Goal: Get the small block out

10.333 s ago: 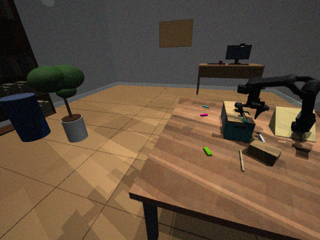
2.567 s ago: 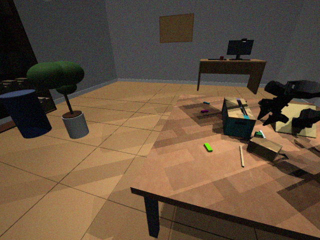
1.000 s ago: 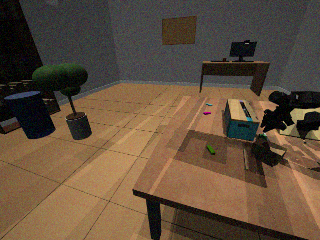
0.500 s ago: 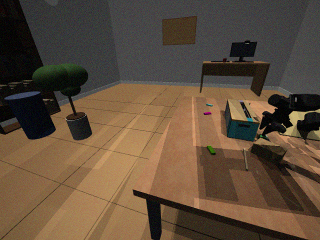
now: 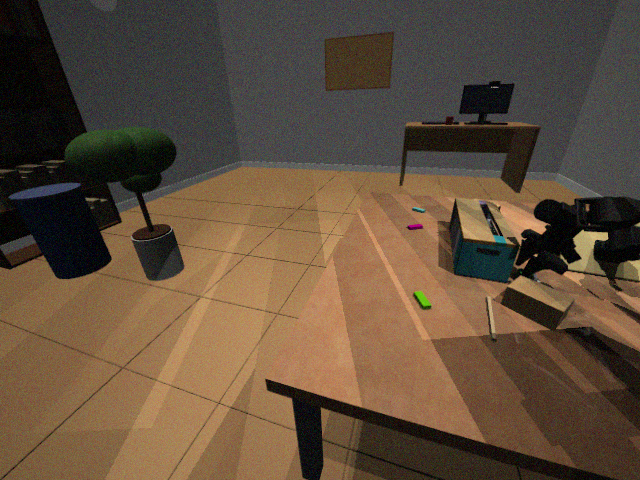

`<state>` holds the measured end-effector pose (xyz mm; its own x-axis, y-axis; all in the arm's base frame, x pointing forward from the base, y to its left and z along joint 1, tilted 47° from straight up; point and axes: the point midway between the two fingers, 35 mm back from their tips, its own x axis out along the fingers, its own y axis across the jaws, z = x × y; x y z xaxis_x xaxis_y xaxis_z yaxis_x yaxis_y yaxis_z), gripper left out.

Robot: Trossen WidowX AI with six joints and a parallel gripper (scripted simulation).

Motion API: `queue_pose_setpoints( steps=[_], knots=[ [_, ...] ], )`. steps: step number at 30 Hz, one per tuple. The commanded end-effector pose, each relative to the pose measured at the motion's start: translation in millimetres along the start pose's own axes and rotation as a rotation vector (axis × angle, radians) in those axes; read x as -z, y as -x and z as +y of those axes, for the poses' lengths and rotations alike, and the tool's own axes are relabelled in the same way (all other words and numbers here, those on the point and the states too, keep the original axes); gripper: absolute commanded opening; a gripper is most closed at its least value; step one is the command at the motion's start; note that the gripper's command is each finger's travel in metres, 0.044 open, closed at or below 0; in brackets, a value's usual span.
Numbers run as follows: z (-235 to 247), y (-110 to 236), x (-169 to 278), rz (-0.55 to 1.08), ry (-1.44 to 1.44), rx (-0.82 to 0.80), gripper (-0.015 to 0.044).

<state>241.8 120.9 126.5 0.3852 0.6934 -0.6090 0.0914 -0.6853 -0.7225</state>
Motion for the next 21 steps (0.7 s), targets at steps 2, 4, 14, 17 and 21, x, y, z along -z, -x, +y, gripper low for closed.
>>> queue_pose_setpoints(
  steps=[2,4,14,17,21],
  knots=[
    [2.9,-7.9,-5.2,-0.001,-0.011,-0.007,0.0285],
    [2.7,-10.6,-6.6,-0.001,-0.011,-0.006,0.0285],
    [1.8,-21.9,-13.1,0.002,-0.013,-0.001,0.0285],
    [1.8,-21.9,-13.1,0.002,-0.013,-0.001,0.0206],
    [1.8,-21.9,-13.1,0.002,-0.013,-0.001,0.0101]
  ],
)
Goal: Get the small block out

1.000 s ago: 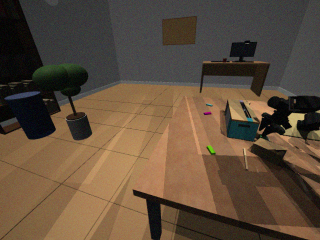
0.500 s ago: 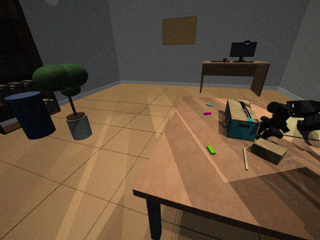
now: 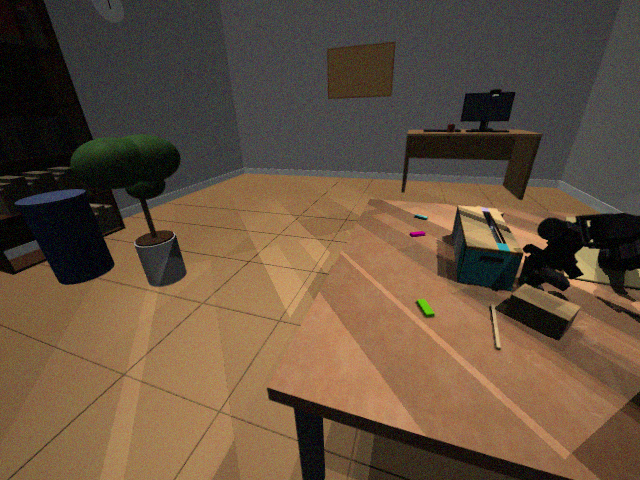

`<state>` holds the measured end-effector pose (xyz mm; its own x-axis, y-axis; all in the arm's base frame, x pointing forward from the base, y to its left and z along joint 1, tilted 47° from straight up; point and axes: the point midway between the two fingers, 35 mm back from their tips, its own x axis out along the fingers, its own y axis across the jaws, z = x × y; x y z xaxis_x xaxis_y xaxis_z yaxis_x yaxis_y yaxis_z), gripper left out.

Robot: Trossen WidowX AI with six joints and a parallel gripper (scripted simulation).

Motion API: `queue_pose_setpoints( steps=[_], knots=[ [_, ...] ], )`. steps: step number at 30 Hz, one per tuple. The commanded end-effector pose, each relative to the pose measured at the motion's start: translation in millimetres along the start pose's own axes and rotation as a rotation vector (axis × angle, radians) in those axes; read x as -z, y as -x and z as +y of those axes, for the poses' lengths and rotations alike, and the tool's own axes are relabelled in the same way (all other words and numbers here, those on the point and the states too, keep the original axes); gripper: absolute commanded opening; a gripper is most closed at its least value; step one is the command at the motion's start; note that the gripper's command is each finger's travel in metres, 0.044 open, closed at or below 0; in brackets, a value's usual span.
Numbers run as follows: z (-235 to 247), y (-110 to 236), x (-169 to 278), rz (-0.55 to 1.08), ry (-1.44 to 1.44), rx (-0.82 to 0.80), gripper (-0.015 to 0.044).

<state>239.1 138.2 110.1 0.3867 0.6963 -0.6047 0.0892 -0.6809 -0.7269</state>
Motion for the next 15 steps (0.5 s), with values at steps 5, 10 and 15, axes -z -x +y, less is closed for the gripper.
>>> queue_pose_setpoints(
  steps=[5,10,15],
  knots=[
    [2.3,1.2,0.1,-0.001,-0.008,-0.007,0.0009],
    [3.1,18.4,10.1,-0.004,-0.003,-0.012,0.0],
    [2.5,37.9,18.9,-0.004,-0.001,-0.011,0.0]
  ],
)
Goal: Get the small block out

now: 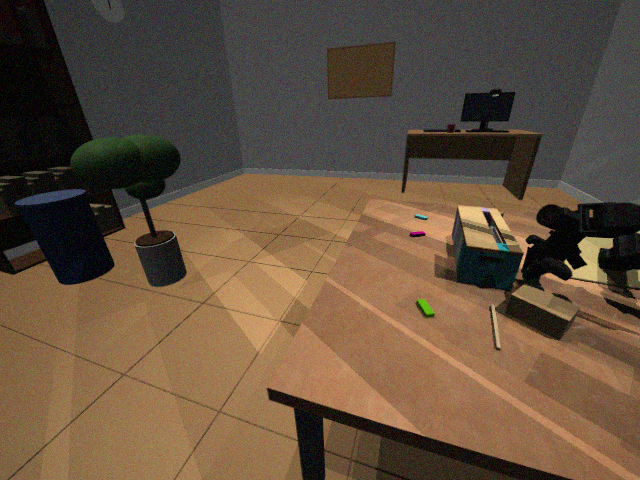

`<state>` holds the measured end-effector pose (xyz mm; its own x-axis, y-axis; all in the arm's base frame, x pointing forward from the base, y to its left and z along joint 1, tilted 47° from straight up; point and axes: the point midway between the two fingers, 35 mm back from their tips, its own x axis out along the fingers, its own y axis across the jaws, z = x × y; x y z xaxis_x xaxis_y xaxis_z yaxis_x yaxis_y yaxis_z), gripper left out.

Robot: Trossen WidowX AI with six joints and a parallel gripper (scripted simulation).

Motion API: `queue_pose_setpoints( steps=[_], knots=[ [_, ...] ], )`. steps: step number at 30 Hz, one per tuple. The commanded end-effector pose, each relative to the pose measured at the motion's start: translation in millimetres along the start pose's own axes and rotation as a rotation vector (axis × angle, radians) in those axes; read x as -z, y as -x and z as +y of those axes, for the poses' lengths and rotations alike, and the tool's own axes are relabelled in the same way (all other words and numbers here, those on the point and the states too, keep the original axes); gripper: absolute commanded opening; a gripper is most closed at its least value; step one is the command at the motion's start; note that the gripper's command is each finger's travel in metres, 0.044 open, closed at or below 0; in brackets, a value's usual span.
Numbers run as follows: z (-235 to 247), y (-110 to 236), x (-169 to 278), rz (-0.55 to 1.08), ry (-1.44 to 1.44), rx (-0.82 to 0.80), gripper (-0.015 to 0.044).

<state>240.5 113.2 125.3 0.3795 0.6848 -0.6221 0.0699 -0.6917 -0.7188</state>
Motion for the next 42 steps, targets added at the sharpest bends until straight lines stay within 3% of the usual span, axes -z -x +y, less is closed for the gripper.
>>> queue_pose_setpoints(
  steps=[1,9,42],
  knots=[
    [-3.6,16.1,8.4,0.006,0.012,0.01,0.0],
    [-4.6,30.8,13.1,0.008,-0.014,0.015,0.0],
    [6.6,51.7,15.2,-0.009,-1.337,0.004,0.0]
  ],
)
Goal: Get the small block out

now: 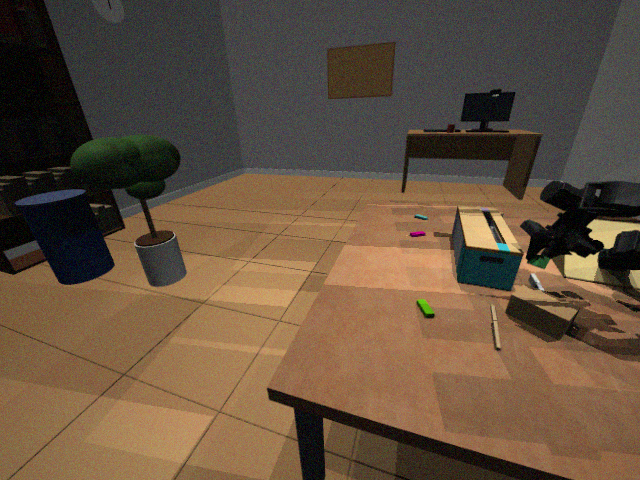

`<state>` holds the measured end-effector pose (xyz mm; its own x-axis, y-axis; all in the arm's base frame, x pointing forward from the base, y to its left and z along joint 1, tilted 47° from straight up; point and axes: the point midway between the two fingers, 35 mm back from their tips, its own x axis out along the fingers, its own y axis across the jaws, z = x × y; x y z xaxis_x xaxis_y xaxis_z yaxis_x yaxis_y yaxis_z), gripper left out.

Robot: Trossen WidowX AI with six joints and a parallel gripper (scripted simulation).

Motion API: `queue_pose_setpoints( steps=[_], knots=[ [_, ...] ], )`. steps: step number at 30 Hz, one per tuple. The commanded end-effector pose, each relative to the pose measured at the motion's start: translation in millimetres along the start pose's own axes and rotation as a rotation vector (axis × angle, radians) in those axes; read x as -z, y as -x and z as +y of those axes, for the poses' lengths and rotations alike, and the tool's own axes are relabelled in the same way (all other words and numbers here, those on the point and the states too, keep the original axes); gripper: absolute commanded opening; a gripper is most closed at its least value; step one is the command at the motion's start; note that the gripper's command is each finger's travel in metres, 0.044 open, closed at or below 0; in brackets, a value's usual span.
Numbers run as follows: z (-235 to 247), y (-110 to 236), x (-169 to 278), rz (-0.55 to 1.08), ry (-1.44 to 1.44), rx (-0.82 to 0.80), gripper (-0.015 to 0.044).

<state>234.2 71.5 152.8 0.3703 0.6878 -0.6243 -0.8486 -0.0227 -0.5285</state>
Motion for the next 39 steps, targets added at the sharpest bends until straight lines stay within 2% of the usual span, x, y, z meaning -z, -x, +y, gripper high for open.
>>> queue_pose_setpoints(
  steps=[1,5,15,29,39],
  knots=[
    [-3.4,4.3,-0.8,-0.006,-0.15,0.007,0.0],
    [-3.1,6.9,0.1,-0.008,-0.312,0.005,0.0],
    [-4.3,38.1,5.6,-0.05,-0.872,0.016,0.0],
    [-11.8,85.4,5.2,-0.183,-1.659,0.048,0.0],
    [-12.3,87.7,5.0,-0.192,-1.696,0.049,0.0]
  ],
)
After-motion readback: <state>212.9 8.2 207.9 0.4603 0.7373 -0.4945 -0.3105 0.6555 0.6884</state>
